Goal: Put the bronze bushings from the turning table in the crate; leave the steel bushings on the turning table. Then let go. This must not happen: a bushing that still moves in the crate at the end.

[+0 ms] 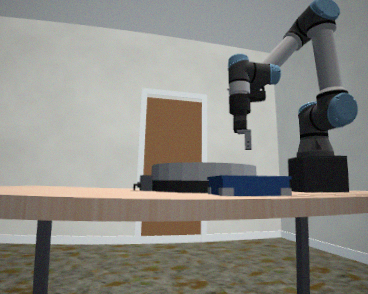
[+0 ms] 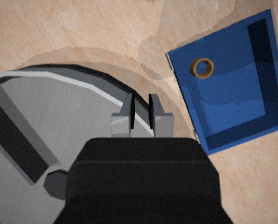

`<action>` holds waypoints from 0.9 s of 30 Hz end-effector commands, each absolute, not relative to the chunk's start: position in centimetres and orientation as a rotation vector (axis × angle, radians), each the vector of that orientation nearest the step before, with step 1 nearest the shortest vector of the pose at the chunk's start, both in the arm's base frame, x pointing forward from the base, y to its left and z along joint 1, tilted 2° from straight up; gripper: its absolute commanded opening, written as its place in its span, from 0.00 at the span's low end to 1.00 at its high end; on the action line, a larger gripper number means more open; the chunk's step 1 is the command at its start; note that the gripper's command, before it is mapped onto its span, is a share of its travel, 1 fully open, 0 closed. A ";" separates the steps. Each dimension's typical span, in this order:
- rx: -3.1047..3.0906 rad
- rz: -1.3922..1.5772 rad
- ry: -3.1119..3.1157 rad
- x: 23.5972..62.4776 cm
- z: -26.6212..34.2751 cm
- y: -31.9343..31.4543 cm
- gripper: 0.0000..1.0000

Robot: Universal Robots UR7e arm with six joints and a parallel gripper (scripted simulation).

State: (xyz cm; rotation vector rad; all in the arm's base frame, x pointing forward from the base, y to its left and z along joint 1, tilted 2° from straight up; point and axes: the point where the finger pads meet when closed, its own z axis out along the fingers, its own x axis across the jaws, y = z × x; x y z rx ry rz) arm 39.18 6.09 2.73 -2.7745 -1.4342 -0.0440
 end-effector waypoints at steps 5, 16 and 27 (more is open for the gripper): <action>-2.663 -0.046 -1.638 36.9 2.2 0.9 0.40; -2.663 -0.046 -1.638 36.9 2.2 0.9 0.40; -2.539 -0.045 -1.829 34.5 1.6 -4.2 0.40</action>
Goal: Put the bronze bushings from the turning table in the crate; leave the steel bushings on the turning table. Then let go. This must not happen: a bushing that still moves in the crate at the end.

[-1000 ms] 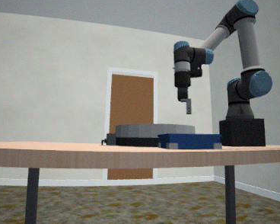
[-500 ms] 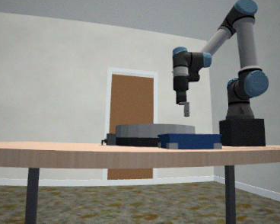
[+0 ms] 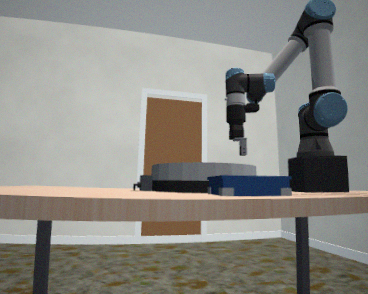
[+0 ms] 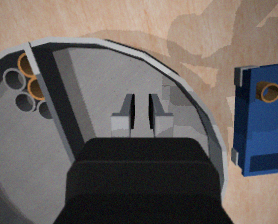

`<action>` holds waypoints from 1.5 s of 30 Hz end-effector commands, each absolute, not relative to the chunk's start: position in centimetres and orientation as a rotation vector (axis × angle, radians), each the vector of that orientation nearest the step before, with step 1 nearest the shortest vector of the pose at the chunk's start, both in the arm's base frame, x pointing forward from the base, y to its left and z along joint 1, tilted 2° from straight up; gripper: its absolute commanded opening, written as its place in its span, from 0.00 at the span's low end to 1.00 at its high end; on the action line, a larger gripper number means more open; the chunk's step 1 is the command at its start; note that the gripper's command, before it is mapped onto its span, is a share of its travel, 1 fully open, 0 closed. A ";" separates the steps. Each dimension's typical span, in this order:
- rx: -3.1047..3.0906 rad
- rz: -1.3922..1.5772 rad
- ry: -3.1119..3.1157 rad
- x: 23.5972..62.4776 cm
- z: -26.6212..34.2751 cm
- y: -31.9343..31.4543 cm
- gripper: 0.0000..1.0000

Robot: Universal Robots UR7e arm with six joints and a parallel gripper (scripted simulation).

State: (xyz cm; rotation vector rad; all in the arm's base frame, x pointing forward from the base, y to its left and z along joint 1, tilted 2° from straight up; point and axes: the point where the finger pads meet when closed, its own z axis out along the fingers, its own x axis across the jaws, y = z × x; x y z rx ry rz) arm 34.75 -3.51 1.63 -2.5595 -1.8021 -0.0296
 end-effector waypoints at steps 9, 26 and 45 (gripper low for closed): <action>-2.459 -0.042 -1.937 33.1 1.3 -7.2 0.40; -2.313 -0.039 -2.112 30.8 0.8 -12.3 0.40; -2.086 -0.036 -2.340 27.4 0.1 -19.5 0.40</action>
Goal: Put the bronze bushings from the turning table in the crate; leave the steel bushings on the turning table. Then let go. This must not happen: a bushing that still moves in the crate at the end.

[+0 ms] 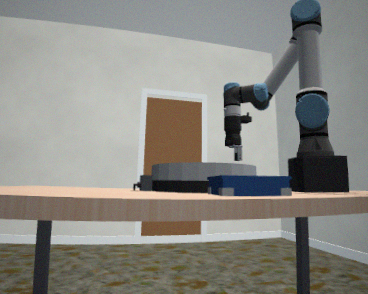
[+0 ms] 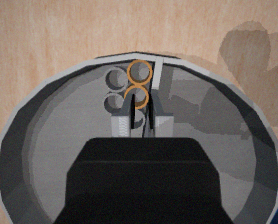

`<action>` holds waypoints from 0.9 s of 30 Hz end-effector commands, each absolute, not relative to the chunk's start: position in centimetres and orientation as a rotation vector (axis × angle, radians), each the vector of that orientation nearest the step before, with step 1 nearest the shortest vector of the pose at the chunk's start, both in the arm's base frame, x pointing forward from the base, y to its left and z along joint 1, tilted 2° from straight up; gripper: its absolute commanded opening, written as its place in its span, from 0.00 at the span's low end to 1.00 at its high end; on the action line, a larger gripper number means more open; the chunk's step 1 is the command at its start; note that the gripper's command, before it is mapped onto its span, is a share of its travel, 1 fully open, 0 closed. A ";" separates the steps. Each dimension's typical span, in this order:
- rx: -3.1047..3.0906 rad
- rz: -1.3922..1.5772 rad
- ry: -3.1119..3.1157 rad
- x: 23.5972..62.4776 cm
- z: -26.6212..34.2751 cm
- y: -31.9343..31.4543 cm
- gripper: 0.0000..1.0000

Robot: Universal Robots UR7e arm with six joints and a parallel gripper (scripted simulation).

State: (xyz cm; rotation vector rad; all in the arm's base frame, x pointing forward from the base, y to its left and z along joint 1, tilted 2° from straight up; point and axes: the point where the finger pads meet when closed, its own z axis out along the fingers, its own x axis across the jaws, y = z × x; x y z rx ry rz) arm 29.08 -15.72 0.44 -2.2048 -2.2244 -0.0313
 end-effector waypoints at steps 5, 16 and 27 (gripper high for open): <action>-2.086 -0.036 -2.340 27.4 0.1 -19.5 0.40; -2.064 -0.047 -2.357 27.5 -0.1 -20.0 0.40; -2.058 -0.051 -2.363 27.6 -0.2 -20.2 0.40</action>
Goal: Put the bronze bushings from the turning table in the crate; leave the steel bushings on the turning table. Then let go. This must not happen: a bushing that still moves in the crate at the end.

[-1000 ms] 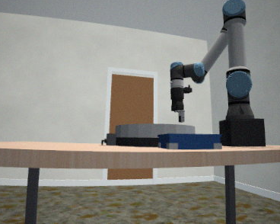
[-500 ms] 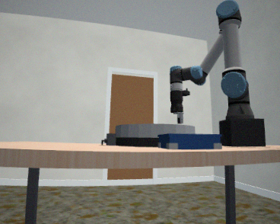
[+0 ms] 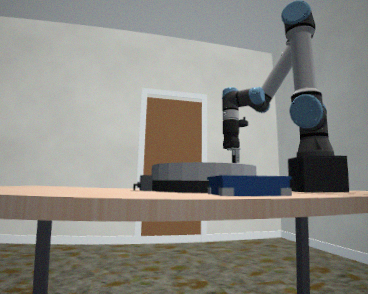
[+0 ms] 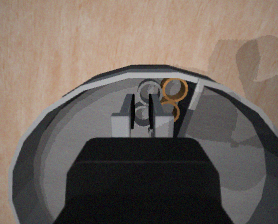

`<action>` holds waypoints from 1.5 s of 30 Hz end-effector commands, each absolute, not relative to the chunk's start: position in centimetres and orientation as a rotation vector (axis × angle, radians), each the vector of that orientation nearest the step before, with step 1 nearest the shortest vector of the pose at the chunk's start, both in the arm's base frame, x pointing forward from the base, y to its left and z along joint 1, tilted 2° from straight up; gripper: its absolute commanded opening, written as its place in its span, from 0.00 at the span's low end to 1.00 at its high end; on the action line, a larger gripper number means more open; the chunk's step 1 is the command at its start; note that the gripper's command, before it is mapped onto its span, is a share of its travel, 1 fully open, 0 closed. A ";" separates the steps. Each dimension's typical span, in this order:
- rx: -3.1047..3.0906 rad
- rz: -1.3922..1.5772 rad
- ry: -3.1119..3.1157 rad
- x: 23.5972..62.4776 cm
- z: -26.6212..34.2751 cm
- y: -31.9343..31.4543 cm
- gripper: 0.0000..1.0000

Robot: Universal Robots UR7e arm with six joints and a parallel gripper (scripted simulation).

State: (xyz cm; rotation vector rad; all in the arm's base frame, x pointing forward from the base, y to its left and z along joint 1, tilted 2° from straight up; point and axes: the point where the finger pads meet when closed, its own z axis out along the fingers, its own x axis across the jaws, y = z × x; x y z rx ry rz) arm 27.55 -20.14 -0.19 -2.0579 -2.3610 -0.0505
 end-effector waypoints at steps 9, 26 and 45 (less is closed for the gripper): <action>-2.058 -0.051 -2.363 27.6 -1.2 -20.2 0.40; -2.058 -0.051 -2.363 27.6 -2.2 -20.1 0.40; -2.057 -0.051 -2.362 27.6 -2.8 -20.1 0.40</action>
